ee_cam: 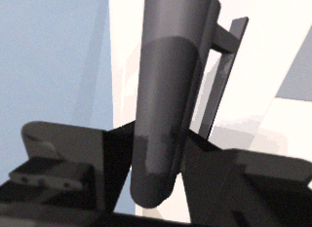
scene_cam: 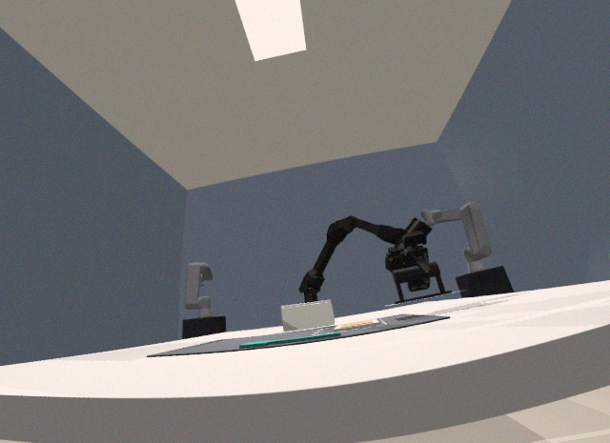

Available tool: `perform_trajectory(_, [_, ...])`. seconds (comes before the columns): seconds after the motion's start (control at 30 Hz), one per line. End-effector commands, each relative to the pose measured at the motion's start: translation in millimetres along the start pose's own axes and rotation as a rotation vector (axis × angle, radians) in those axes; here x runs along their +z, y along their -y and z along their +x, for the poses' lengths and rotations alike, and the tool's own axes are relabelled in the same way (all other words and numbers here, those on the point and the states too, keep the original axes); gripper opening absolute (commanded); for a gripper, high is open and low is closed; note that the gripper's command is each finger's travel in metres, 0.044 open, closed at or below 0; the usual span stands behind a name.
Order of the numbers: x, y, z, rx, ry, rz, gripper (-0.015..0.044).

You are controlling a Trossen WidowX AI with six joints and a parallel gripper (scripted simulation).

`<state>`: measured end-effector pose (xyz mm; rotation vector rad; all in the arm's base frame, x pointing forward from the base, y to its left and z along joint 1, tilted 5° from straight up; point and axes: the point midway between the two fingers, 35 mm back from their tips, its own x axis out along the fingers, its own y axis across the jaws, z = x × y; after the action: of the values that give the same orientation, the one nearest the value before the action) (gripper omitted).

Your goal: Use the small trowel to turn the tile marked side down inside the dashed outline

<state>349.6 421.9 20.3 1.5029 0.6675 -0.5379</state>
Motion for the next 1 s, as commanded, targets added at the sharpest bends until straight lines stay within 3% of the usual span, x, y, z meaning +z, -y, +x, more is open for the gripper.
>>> perform_trajectory(0.0, [12,-9,5,0.008,0.032,0.01,0.0])
perform_trajectory(0.5, [141,-58,56,0.005,0.271,0.127,0.0])
perform_trajectory(0.97, [272,-85,80,0.013,0.487,0.329,0.0])
